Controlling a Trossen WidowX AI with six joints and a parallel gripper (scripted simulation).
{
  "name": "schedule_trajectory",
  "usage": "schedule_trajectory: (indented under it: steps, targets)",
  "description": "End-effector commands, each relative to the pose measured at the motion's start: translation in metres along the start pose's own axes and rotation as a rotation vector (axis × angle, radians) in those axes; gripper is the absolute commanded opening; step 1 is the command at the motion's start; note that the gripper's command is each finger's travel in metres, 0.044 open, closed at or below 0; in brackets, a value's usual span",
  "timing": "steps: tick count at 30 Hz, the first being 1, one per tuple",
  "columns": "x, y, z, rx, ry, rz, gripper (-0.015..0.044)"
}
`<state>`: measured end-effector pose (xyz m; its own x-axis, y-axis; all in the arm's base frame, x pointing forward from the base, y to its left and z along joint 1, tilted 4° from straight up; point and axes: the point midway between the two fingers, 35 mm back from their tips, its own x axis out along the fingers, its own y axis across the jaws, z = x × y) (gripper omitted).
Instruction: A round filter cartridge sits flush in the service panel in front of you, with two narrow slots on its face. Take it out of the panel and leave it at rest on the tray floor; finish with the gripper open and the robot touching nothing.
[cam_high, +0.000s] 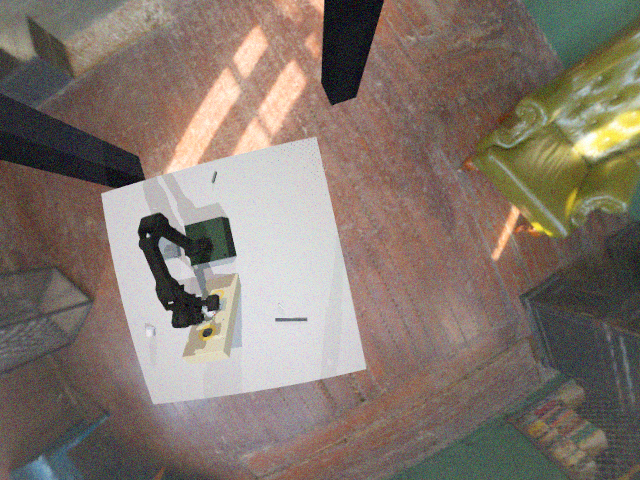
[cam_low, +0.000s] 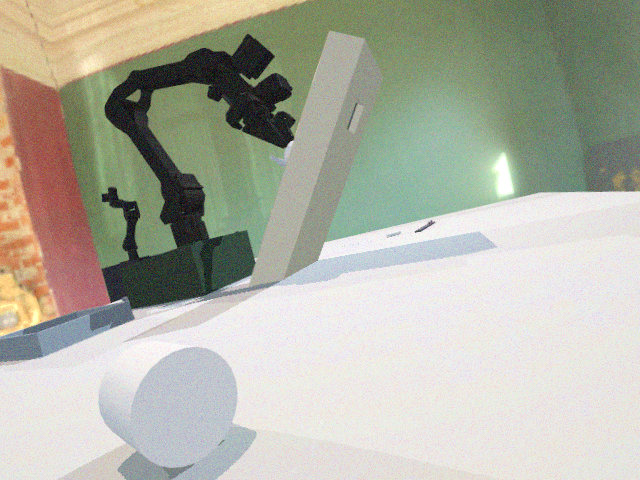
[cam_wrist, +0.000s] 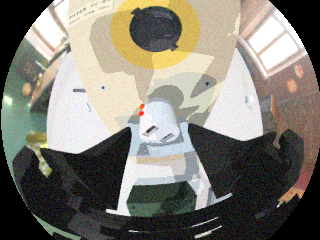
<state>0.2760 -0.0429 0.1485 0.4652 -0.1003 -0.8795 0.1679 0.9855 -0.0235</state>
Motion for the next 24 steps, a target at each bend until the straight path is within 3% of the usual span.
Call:
schedule_trajectory:
  steps: [1,10,12,22,24]
  targets:
    - [0.0089,0.0008,-0.0024,-0.005,0.011,0.005,0.0305]
    - [0.0174,0.0008,-0.0033,-0.005,0.01,0.005,0.0305]
    - [0.014,0.0,-0.0017,0.0,0.003,0.0,0.0252]
    - [0.014,0.0,-0.0017,0.0,0.003,0.0,0.0186]
    - [0.014,0.0,-0.0017,0.0,0.003,0.0,0.0133]
